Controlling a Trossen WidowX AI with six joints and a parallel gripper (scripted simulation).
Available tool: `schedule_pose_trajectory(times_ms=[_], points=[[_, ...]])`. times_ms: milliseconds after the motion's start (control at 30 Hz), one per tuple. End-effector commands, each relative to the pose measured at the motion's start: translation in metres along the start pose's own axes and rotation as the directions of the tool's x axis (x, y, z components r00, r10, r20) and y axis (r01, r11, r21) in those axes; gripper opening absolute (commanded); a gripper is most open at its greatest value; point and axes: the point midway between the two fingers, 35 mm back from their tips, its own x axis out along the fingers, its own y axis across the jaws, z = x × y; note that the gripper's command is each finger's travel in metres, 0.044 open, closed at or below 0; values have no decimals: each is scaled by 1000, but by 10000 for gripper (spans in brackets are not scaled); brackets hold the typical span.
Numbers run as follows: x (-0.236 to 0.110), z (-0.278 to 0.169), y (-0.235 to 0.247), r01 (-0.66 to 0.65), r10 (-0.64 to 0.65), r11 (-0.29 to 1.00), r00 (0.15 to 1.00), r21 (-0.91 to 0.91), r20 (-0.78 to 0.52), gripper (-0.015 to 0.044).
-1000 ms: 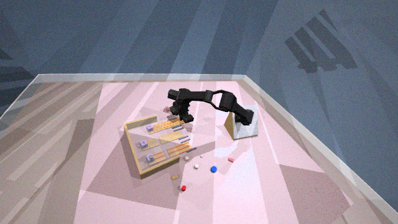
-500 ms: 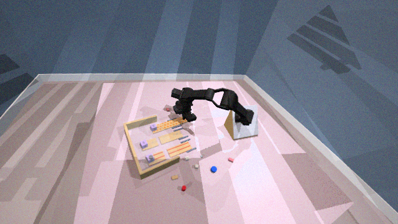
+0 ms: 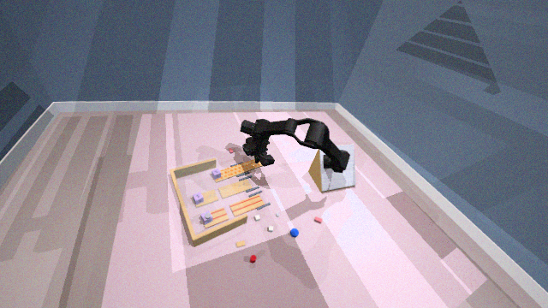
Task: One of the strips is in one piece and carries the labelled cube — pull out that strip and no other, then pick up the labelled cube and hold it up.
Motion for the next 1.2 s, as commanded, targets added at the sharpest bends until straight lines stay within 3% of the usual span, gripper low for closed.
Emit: schedule_pose_trajectory(times_ms=[0,1167], points=[[6,-16,3,-8,8,1000,999,11,-32,0],[5,-68,2,-6,7,1000,999,12,-34,0]])
